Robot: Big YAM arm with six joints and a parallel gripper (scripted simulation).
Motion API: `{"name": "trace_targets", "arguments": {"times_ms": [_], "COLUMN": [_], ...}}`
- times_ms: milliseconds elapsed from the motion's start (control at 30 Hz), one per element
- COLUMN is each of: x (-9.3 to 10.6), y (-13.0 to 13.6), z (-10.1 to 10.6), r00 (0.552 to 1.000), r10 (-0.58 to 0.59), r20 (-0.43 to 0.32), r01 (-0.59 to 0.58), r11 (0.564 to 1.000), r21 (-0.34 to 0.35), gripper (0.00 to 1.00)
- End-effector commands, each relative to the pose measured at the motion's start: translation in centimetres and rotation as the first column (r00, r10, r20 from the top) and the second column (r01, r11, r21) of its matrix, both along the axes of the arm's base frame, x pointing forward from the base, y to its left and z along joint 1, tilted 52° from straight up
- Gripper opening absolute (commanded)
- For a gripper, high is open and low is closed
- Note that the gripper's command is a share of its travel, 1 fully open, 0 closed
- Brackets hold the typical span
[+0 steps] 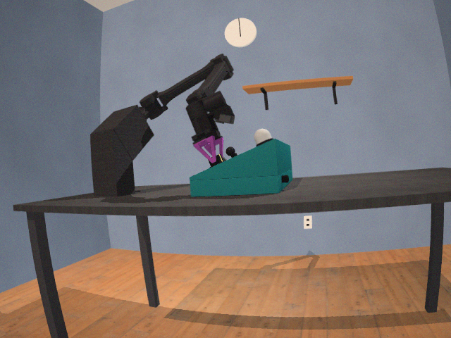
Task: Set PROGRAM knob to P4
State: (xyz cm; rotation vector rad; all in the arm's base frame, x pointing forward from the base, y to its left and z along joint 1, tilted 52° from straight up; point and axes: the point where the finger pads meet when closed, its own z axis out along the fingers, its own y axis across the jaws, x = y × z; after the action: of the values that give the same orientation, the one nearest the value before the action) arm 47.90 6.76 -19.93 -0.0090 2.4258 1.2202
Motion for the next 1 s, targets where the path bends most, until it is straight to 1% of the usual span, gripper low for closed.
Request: {"name": "trace_targets", "arguments": {"times_ms": [0,467,967], "x": [0.57,0.58,0.79], "y": [-1.01,-1.03,-1.75], "z": [-0.41,-0.41,-0.60], "r00": [1.000,1.000,0.999], "r10": [-0.029,-0.029,-0.040], "r20": [0.000,0.000,0.008], "r01": [0.029,0.029,0.040], "r11": [1.000,1.000,0.999], "r21": [0.001,0.001,0.000], "gripper": [0.70,0.70,0.70]}}
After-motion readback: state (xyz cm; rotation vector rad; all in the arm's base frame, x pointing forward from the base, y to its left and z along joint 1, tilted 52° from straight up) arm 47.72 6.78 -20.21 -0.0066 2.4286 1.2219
